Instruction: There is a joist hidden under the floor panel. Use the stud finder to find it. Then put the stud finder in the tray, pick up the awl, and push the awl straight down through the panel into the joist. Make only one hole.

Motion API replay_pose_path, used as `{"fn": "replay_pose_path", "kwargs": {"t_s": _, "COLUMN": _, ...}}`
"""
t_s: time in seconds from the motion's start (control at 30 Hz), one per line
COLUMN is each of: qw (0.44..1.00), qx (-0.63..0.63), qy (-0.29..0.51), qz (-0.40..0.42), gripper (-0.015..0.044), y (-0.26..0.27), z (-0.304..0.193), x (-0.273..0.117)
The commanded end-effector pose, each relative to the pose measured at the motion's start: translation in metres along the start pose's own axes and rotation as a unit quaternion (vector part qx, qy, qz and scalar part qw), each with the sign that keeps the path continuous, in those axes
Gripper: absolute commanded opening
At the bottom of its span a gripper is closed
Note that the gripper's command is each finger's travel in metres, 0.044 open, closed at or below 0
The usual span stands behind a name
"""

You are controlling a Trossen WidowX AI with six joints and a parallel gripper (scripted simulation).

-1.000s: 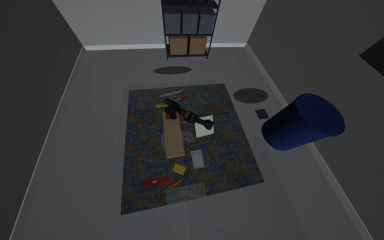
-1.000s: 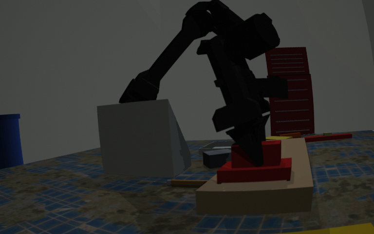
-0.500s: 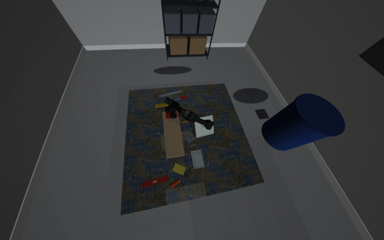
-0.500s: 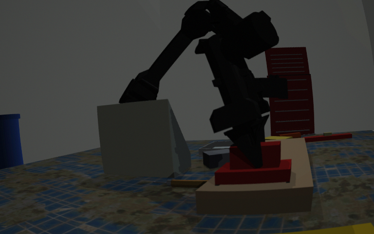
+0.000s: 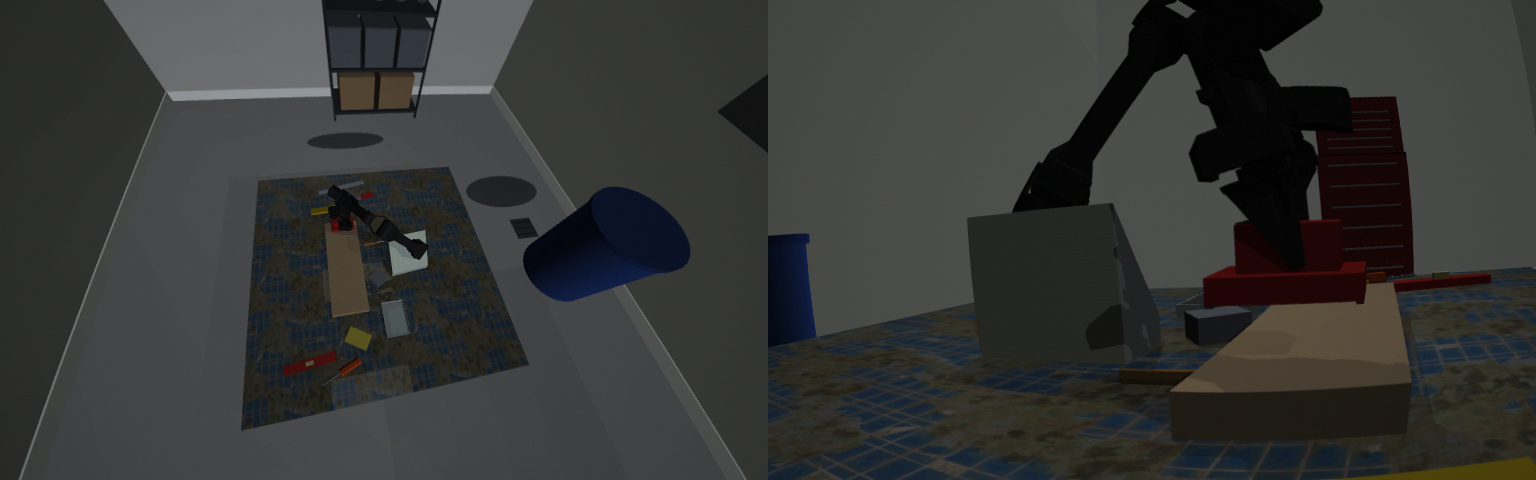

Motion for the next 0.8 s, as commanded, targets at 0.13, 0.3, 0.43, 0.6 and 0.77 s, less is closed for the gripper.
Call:
{"fn": "replay_pose_path", "kwargs": {"t_s": 0.13, "qw": 1.000, "qx": -0.007, "qy": -0.004, "qz": -0.008, "gripper": 0.0000, "y": -0.001, "z": 0.010, "x": -0.043}}
{"fn": "replay_pose_path", "kwargs": {"t_s": 0.3, "qw": 1.000, "qx": -0.015, "qy": -0.003, "qz": -0.008, "gripper": 0.0000, "y": 0.005, "z": 0.014, "x": -0.043}}
{"fn": "replay_pose_path", "kwargs": {"t_s": 0.43, "qw": 0.999, "qx": -0.044, "qy": -0.001, "qz": -0.010, "gripper": 0.0000, "y": 0.027, "z": 0.028, "x": -0.044}}
{"fn": "replay_pose_path", "kwargs": {"t_s": 0.6, "qw": 0.996, "qx": -0.085, "qy": 0.002, "qz": -0.011, "gripper": 0.0000, "y": 0.060, "z": 0.045, "x": -0.043}}
{"fn": "replay_pose_path", "kwargs": {"t_s": 0.77, "qw": 0.992, "qx": -0.127, "qy": 0.004, "qz": -0.010, "gripper": 0.0000, "y": 0.094, "z": 0.060, "x": -0.042}}
Point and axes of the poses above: the point midway between the two fingers, 35 mm back from their tips, its own x axis out along the fingers, its own y axis across the jaws, z = x × y, the point moved 6 cm from there along -x, back along the fingers, and after that the axes turned 9 degrees about -x, right-handed, at the moved point
